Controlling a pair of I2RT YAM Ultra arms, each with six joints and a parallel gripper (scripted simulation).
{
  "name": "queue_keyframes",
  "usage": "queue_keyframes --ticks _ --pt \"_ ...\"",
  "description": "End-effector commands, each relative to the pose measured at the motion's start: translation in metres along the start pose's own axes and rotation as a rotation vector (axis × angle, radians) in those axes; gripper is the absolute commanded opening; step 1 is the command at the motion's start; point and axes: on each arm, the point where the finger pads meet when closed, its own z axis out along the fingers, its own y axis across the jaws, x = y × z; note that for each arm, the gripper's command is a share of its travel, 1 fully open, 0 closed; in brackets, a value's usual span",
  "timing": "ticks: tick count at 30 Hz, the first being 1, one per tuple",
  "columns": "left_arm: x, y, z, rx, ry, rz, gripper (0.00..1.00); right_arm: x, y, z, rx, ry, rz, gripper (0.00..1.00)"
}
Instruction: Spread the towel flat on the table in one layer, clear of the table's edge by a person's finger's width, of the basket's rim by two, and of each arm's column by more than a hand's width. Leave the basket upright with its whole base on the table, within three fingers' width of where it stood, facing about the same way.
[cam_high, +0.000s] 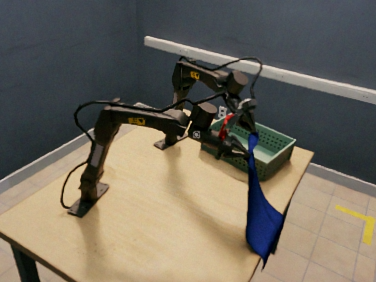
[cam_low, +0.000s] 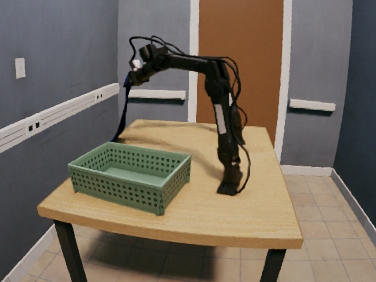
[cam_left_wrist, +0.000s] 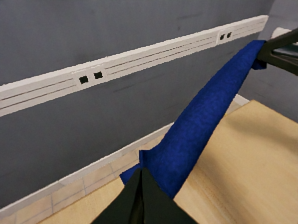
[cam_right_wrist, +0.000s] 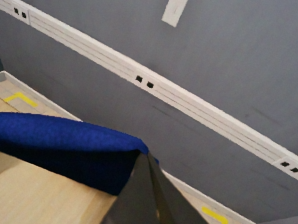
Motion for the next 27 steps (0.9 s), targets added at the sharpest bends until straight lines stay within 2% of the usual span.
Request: queue_keyframes --ticks 1,2,3,6,7,8,9,10,14,15,17,18,20,21,23,24,26,27 --pt "0.002 -0.011 -0.030 0.008 0.045 0.006 0.00 0.016 -0.004 -0.024 0.024 0.127 0.004 0.00" --pt "0.002 -0.011 -0.030 0.008 0.045 0.006 0.00 0.016 -0.005 -0.024 0.025 0.126 0.004 0.00" --pt "0.020 -0.019 -0.032 0.022 0.126 0.016 0.00 0.053 -0.003 -0.029 0.022 0.250 0.003 0.00" --pt "0.020 -0.018 -0.032 0.021 0.126 0.015 0.00 0.053 -0.003 -0.029 0.022 0.250 0.003 0.00" --pt "0.039 -0.028 -0.035 0.036 0.208 0.027 0.00 0.071 -0.001 -0.039 0.019 0.334 0.001 0.00" --pt "0.039 -0.028 -0.035 0.037 0.209 0.028 0.00 0.055 -0.001 -0.042 0.019 0.302 0.001 0.00" --pt "0.039 -0.028 -0.035 0.037 0.209 0.028 0.00 0.057 -0.001 -0.041 0.019 0.306 0.001 0.00" --pt "0.058 -0.037 -0.038 0.052 0.280 0.041 0.00 0.090 0.000 -0.049 0.016 0.424 0.000 0.00" --pt "0.058 -0.031 -0.037 0.042 0.280 0.034 0.00 0.086 -0.004 -0.042 0.024 0.418 0.004 0.00" --pt "0.094 -0.046 -0.036 0.066 0.384 0.059 0.00 0.110 -0.002 -0.060 0.020 0.510 0.002 0.00" --pt "0.094 -0.046 -0.036 0.066 0.384 0.059 0.00 0.110 -0.002 -0.060 0.020 0.510 0.002 0.00" --pt "0.114 -0.055 -0.039 0.082 0.439 0.076 0.00 0.129 0.000 -0.071 0.016 0.584 -0.001 0.00" --pt "0.114 -0.055 -0.039 0.082 0.439 0.076 0.00 0.129 0.000 -0.071 0.016 0.584 -0.001 0.00" --pt "0.134 -0.065 -0.043 0.099 0.468 0.094 0.00 0.149 0.002 -0.081 0.013 0.656 -0.004 0.00" --pt "0.134 -0.065 -0.043 0.099 0.468 0.094 0.00 0.149 0.000 -0.081 0.016 0.656 -0.002 0.00" --pt "0.149 -0.075 -0.043 0.120 0.442 0.109 0.00 0.169 0.002 -0.092 0.014 0.678 -0.003 0.00" --pt "0.149 -0.075 -0.043 0.120 0.442 0.109 0.00 0.169 -0.002 -0.092 0.019 0.678 0.001 0.00" --pt "0.169 -0.085 -0.047 0.141 0.442 0.127 0.00 0.184 0.000 -0.098 0.017 0.652 -0.001 0.00"
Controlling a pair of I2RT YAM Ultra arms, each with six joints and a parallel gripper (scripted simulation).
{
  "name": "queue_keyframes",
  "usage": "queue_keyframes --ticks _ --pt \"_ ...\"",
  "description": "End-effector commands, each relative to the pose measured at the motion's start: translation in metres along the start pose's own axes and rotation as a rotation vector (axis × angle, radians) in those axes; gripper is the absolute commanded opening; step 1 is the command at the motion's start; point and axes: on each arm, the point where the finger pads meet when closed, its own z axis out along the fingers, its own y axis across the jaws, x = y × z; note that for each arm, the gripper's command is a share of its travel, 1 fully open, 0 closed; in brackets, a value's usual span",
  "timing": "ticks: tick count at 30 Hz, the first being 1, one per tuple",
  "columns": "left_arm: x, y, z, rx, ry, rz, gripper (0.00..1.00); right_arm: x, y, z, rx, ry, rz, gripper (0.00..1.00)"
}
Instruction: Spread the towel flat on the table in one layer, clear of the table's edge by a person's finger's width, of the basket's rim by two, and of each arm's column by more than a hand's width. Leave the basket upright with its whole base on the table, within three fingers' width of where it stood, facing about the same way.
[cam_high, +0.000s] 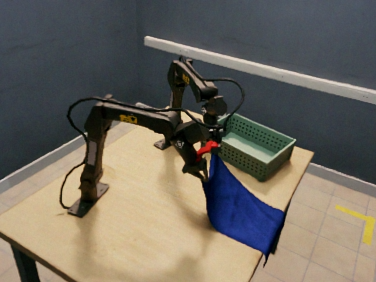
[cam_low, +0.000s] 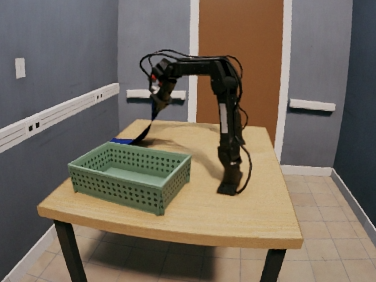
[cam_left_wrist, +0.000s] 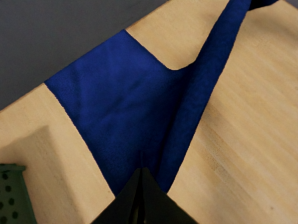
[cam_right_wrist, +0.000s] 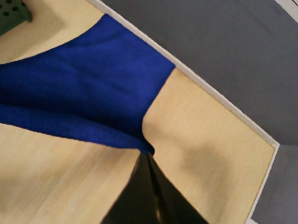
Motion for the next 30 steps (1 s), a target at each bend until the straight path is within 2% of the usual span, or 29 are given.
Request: queue_keyframes --ticks 1,4,5,7,8,10,11,13,14,16,17,21,22,24,25,27,28,30 --pt "0.008 -0.011 -0.013 0.003 -0.071 0.016 0.00 0.023 -0.006 -0.006 0.028 -0.017 0.001 0.00" --pt "0.008 -0.002 -0.013 -0.008 -0.071 0.000 0.00 0.023 -0.009 -0.006 0.032 -0.017 0.005 0.00" --pt "0.025 -0.022 -0.005 0.019 -0.071 0.040 0.00 0.045 -0.006 -0.002 0.028 -0.016 0.001 0.00" --pt "0.025 -0.022 -0.005 0.019 -0.071 0.041 0.00 0.045 -0.006 -0.002 0.028 -0.016 0.001 0.00" --pt "0.043 -0.033 0.003 0.035 -0.071 0.065 0.00 0.067 -0.004 0.003 0.025 -0.016 -0.004 0.00" --pt "0.043 -0.033 0.003 0.035 -0.071 0.065 0.00 0.067 -0.006 0.003 0.028 -0.016 -0.001 0.00" --pt "0.060 -0.044 0.010 0.052 -0.070 0.090 0.00 0.088 -0.004 0.007 0.025 -0.016 -0.005 0.00" --pt "0.060 -0.044 0.010 0.052 -0.070 0.090 0.00 0.088 -0.005 0.007 0.026 -0.016 -0.003 0.00" --pt "0.076 -0.055 0.018 0.070 -0.070 0.115 0.00 0.109 -0.002 0.011 0.023 -0.015 -0.008 0.00" --pt "0.076 -0.055 0.018 0.070 -0.070 0.115 0.00 0.109 -0.005 0.011 0.026 -0.015 -0.004 0.00" --pt "0.092 -0.066 0.025 0.087 -0.070 0.141 0.00 0.129 -0.003 0.014 0.023 -0.015 -0.008 0.00" --pt "0.091 -0.059 0.026 0.077 -0.070 0.125 0.00 0.129 -0.005 0.014 0.026 -0.015 -0.004 0.00" --pt "0.108 -0.076 0.032 0.105 -0.069 0.167 0.00 0.149 -0.003 0.018 0.022 -0.014 -0.010 0.00" --pt "0.108 -0.076 0.032 0.105 -0.070 0.168 0.00 0.149 -0.003 0.018 0.022 -0.014 -0.010 0.00" --pt "0.123 -0.086 0.039 0.123 -0.069 0.194 0.00 0.168 0.000 0.022 0.018 -0.014 -0.016 0.00" --pt "0.123 -0.086 0.039 0.123 -0.069 0.194 0.00 0.168 -0.003 0.022 0.022 -0.014 -0.010 0.00" --pt "0.137 -0.095 0.045 0.140 -0.069 0.219 0.00 0.186 -0.001 0.025 0.018 -0.014 -0.016 0.00" --pt "0.137 -0.095 0.045 0.140 -0.069 0.219 0.00 0.185 -0.001 0.025 0.019 -0.014 -0.015 0.00"
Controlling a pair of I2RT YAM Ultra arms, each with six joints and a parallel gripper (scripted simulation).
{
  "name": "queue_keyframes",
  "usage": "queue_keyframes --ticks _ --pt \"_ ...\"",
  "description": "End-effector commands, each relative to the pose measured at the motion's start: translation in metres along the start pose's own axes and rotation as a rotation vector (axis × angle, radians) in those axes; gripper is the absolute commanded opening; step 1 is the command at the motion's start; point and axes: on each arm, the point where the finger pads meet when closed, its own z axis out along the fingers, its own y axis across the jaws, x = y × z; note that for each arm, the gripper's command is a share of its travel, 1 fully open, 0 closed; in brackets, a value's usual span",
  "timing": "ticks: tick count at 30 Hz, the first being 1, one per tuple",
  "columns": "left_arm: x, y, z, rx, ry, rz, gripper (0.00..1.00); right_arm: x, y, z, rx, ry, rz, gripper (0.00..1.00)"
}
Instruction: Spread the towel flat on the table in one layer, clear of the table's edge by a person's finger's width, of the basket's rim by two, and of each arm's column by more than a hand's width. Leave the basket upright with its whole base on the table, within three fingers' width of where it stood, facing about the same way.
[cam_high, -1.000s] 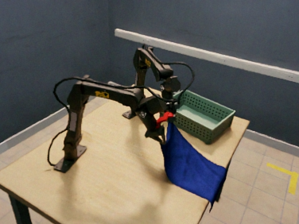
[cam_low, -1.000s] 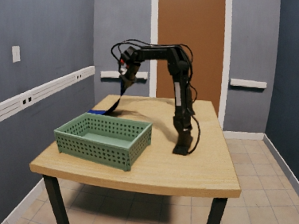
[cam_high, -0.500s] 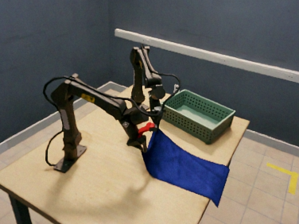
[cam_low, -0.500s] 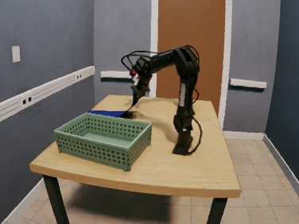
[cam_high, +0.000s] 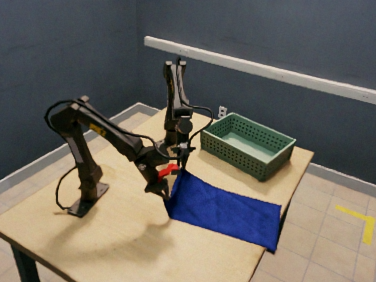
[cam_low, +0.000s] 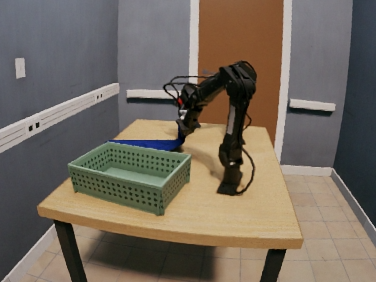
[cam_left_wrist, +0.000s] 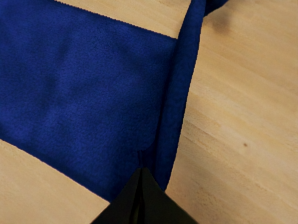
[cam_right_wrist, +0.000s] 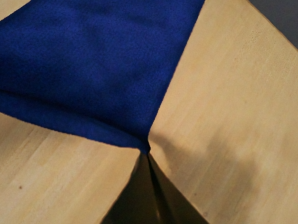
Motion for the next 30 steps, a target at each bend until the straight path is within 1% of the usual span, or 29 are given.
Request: queue_keyframes --ticks 1,3,4,8,9,11,12,14,15,17,18,20,21,24,25,26,30 --pt "0.008 -0.012 0.002 0.006 -0.049 0.030 0.00 0.010 -0.005 0.002 0.037 -0.064 -0.012 0.00" --pt "0.008 -0.012 0.002 0.006 -0.049 0.030 0.00 0.010 -0.009 0.002 0.043 -0.064 -0.002 0.00" --pt "0.019 -0.022 0.009 0.022 -0.048 0.054 0.00 0.026 -0.007 0.005 0.039 -0.064 -0.008 0.00" --pt "0.018 -0.018 0.009 0.016 -0.048 0.044 0.00 0.026 -0.007 0.005 0.039 -0.064 -0.008 0.00" --pt "0.028 -0.031 0.015 0.038 -0.048 0.076 0.00 0.041 -0.005 0.009 0.035 -0.063 -0.014 0.00" --pt "0.028 -0.031 0.015 0.038 -0.048 0.077 0.00 0.040 -0.007 0.009 0.039 -0.063 -0.009 0.00" --pt "0.037 -0.039 0.020 0.052 -0.048 0.097 0.00 0.054 -0.005 0.012 0.035 -0.063 -0.015 0.00" --pt "0.037 -0.039 0.020 0.052 -0.048 0.098 0.00 0.054 -0.005 0.012 0.035 -0.063 -0.014 0.00" --pt "0.054 -0.046 0.033 0.063 -0.012 0.118 0.00 0.065 -0.003 0.015 0.031 -0.063 -0.020 0.00" --pt "0.054 -0.046 0.033 0.063 -0.012 0.118 0.00 0.065 -0.006 0.015 0.038 -0.063 -0.011 0.00" --pt "0.061 -0.053 0.037 0.075 -0.011 0.135 0.00 0.076 -0.005 0.017 0.035 -0.063 -0.015 0.00" --pt "0.061 -0.053 0.037 0.075 -0.011 0.135 0.00 0.076 -0.005 0.017 0.035 -0.063 -0.015 0.00" --pt "0.067 -0.058 0.041 0.084 -0.011 0.150 0.00 0.084 -0.004 0.019 0.032 -0.062 -0.019 0.00" --pt "0.067 -0.058 0.041 0.084 -0.011 0.149 0.00 0.084 -0.004 0.019 0.032 -0.062 -0.018 0.00" --pt "0.065 -0.055 0.039 0.080 -0.016 0.142 0.00 0.080 -0.004 0.018 0.032 -0.071 -0.018 0.00" --pt "0.072 -0.062 0.044 0.092 -0.011 0.161 0.00 0.091 -0.003 0.021 0.030 -0.062 -0.022 0.00" --pt "0.075 -0.066 0.046 0.101 -0.011 0.170 0.00 0.096 -0.005 0.022 0.033 -0.062 -0.018 0.00"
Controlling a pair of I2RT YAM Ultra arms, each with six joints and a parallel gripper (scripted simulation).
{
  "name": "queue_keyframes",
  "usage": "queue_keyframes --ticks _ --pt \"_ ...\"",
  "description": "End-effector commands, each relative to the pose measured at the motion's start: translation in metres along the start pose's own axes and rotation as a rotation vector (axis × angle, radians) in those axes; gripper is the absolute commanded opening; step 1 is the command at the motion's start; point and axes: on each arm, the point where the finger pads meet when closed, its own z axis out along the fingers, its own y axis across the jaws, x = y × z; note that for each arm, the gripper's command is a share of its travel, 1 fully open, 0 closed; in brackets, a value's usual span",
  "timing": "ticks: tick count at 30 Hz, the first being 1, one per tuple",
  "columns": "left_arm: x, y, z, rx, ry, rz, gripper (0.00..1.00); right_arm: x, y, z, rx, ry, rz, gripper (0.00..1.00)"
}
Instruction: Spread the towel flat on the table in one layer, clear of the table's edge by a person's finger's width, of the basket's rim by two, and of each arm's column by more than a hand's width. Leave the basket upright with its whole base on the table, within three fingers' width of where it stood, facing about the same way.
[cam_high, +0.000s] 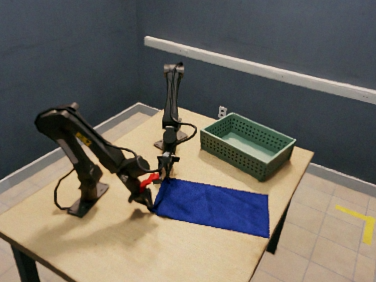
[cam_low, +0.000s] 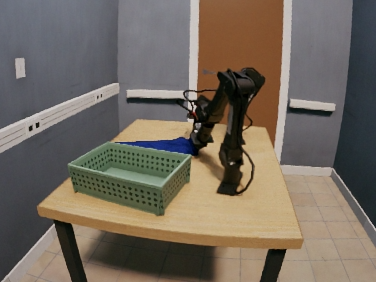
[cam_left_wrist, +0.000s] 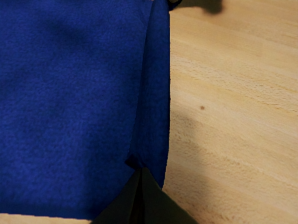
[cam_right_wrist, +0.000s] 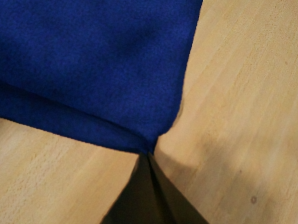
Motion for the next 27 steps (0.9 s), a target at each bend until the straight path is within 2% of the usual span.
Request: queue_keyframes --ticks 1,8,19,20,22,23,27 --pt "0.018 -0.004 0.006 0.001 0.042 0.007 0.00 0.009 -0.007 0.000 0.041 0.004 -0.006 0.00" --pt "0.024 -0.005 0.007 0.003 0.056 0.010 0.00 0.017 -0.007 0.001 0.040 0.019 -0.008 0.00" --pt "0.024 -0.005 0.007 0.003 0.056 0.010 0.00 0.009 -0.007 -0.001 0.040 0.003 -0.008 0.00" --pt "-0.003 -0.005 0.004 0.003 0.016 0.009 0.00 -0.008 0.001 -0.007 0.034 -0.026 -0.002 0.00" --pt "0.000 -0.004 0.002 0.006 0.006 0.010 0.00 -0.008 0.001 -0.007 0.034 -0.026 -0.002 0.00" --pt "-0.015 -0.005 -0.008 0.004 -0.020 0.009 0.00 -0.010 0.001 -0.012 0.034 -0.026 -0.002 0.00" --pt "-0.015 -0.005 -0.008 0.004 -0.020 0.009 0.00 -0.010 -0.001 -0.012 0.040 -0.027 0.006 0.00"
